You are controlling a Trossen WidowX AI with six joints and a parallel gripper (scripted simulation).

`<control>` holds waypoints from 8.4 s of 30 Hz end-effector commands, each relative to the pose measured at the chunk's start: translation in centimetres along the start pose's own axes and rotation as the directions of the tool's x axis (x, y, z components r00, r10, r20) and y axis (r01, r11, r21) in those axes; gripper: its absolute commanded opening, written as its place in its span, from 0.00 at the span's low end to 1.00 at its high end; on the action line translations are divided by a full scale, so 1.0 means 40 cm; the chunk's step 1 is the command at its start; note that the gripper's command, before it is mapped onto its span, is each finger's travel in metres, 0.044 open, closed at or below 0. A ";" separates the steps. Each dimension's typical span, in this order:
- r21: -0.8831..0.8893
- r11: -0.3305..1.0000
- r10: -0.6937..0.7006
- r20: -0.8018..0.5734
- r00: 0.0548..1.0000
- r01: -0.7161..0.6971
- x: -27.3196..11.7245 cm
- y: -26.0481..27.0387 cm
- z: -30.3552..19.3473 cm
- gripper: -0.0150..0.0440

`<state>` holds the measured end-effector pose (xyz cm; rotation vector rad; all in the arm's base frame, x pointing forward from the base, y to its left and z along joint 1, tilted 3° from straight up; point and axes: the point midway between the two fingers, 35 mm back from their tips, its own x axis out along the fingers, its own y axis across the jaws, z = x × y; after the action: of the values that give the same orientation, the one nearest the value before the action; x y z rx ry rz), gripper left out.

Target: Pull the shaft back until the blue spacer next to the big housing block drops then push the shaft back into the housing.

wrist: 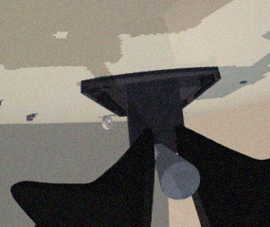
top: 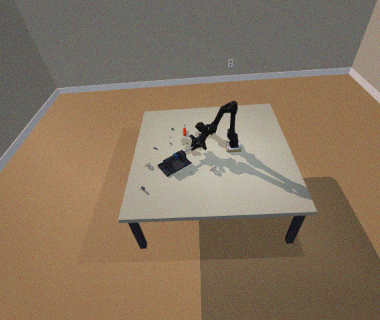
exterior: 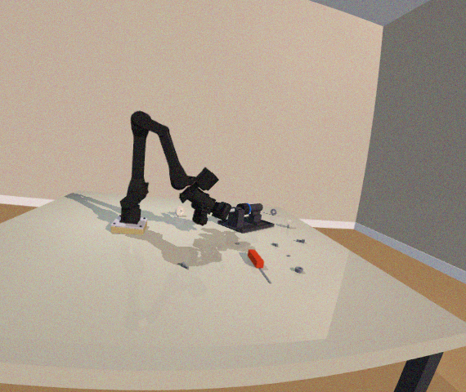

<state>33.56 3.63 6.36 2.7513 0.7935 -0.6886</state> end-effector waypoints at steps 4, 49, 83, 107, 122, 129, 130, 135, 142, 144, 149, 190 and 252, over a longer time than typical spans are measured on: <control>-0.006 1.000 0.000 -0.001 1.000 0.000 -0.002 0.000 0.000 0.25; -0.006 1.000 0.000 0.000 1.000 0.000 -0.011 0.000 0.006 0.25; -0.006 1.000 0.000 0.000 1.000 0.000 -0.018 0.000 0.010 0.25; -0.006 1.000 0.000 0.000 1.000 0.000 -0.022 0.000 0.012 0.25; -0.003 1.000 0.000 0.001 1.000 0.000 -0.021 0.000 0.013 0.25; -0.006 1.000 0.000 0.000 1.000 0.000 -0.015 0.000 0.010 0.25; -0.006 1.000 0.000 0.000 1.000 0.000 -0.014 -0.001 0.009 0.25; -0.006 1.000 0.000 0.000 1.000 0.000 -0.010 -0.001 0.006 0.25; -0.006 1.000 0.000 -0.001 1.000 0.000 -0.005 -0.001 0.003 0.25; -0.006 1.000 0.000 -0.001 1.000 0.000 -0.003 -0.001 0.002 0.25; -0.006 1.000 0.000 -0.001 1.000 0.000 0.001 -0.001 0.000 0.25; -0.006 1.000 0.000 -0.002 1.000 0.000 0.033 -0.001 -0.019 0.25; -0.006 1.000 0.000 -0.004 1.000 0.000 0.082 -0.002 -0.049 0.25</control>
<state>36.60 5.60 6.52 2.7456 0.7905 -0.6760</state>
